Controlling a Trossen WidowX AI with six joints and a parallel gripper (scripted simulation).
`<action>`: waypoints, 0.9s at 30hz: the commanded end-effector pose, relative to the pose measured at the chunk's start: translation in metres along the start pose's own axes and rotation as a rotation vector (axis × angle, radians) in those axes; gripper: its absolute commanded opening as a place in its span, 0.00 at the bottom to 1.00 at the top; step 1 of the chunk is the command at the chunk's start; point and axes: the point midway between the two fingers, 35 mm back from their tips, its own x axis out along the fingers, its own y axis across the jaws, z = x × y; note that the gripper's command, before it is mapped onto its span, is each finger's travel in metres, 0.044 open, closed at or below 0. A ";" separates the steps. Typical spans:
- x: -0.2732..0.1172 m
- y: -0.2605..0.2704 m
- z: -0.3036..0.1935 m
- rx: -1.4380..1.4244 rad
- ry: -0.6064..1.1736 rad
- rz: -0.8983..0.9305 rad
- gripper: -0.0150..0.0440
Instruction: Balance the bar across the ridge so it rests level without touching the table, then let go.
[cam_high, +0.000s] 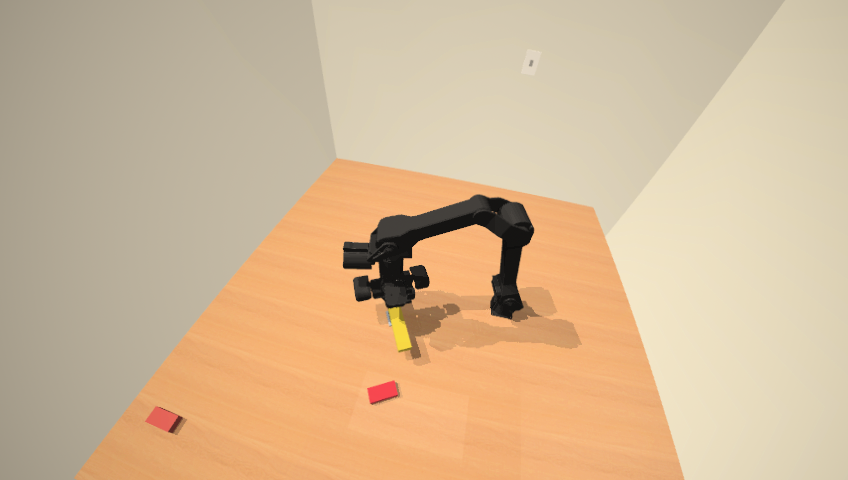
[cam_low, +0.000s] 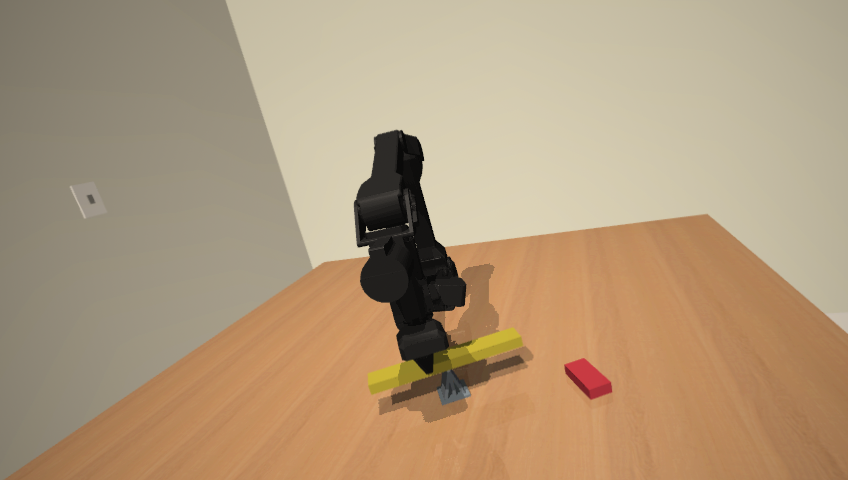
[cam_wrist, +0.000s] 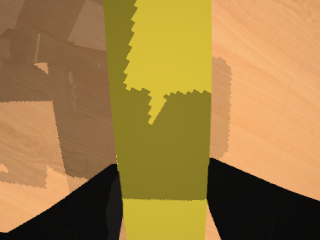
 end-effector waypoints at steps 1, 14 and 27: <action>0.000 0.000 0.000 0.000 0.000 0.001 0.25; 0.000 0.000 0.000 0.000 0.000 0.001 0.54; 0.000 0.000 0.000 0.000 0.000 0.001 0.54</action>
